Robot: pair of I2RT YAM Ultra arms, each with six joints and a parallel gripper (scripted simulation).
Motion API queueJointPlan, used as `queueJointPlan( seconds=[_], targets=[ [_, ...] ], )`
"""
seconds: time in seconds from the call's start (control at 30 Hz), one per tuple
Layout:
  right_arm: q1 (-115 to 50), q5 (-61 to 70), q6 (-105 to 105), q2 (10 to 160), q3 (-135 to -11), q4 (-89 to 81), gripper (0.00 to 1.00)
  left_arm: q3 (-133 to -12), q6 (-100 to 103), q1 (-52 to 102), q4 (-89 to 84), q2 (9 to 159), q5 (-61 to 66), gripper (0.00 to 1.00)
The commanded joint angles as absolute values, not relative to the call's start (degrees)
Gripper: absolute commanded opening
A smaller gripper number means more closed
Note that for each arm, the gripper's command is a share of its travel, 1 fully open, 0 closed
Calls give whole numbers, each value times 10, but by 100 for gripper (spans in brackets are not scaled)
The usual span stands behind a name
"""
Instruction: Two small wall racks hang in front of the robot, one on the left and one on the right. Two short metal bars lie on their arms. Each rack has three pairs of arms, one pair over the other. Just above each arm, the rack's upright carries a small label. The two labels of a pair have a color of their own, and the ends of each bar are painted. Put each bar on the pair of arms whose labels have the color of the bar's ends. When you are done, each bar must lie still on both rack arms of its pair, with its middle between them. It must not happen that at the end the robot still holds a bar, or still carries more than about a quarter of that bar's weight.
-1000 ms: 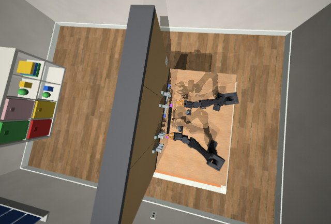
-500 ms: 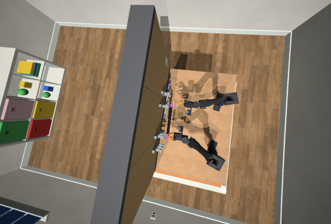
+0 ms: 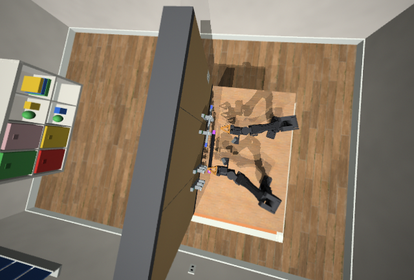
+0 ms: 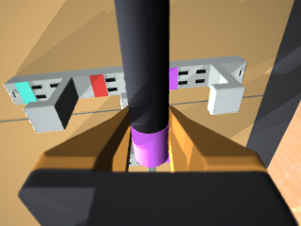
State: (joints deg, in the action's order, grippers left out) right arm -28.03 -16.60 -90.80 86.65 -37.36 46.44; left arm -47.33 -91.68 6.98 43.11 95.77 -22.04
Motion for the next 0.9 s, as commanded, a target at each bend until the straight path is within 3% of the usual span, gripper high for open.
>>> queueJointPlan(
  seconds=[0.0, 0.87],
  targets=[
    [-274, -163, -901, 846, -370, 476, 100, -480, -900, 66, 458, 938, -217, 0],
    [-274, -163, -901, 846, -370, 476, 100, -482, -900, 68, 448, 930, -218, 0]
  ],
)
